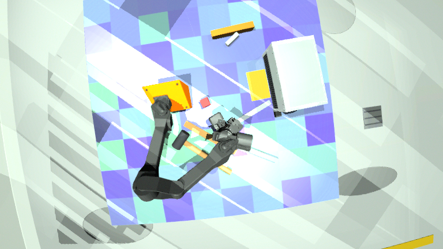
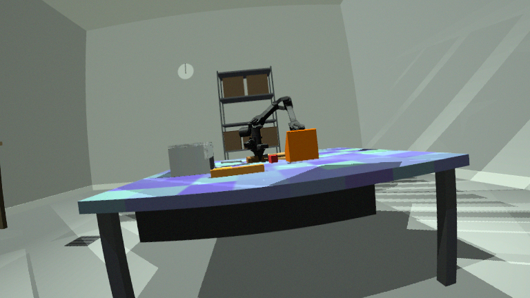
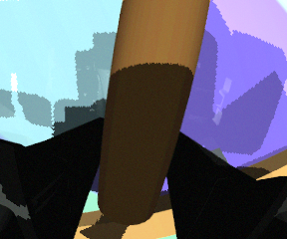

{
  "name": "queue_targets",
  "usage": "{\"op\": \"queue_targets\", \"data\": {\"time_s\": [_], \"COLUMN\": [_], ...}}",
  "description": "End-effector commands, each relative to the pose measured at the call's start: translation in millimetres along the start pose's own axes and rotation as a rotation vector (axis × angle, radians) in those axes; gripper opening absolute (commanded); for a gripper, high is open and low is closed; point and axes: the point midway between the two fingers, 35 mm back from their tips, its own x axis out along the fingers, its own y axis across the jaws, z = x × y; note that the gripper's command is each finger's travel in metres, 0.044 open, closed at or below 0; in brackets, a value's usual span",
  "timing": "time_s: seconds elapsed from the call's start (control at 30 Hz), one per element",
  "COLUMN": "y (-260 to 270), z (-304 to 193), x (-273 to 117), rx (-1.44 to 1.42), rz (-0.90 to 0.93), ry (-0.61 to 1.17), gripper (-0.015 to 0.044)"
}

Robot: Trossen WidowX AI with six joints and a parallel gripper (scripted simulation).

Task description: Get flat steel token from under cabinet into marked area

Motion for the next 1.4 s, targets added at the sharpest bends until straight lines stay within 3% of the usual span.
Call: {"op": "queue_targets", "data": {"time_s": [0.0,1.37], "y": [-0.5,-1.1], "z": [5.4,56.1], "x": [-0.3,-0.3], "rx": [-0.002,-0.007], "rz": [-0.002,-0.002], "ry": [-0.001,-0.003], "gripper": [0.0,0.0]}}
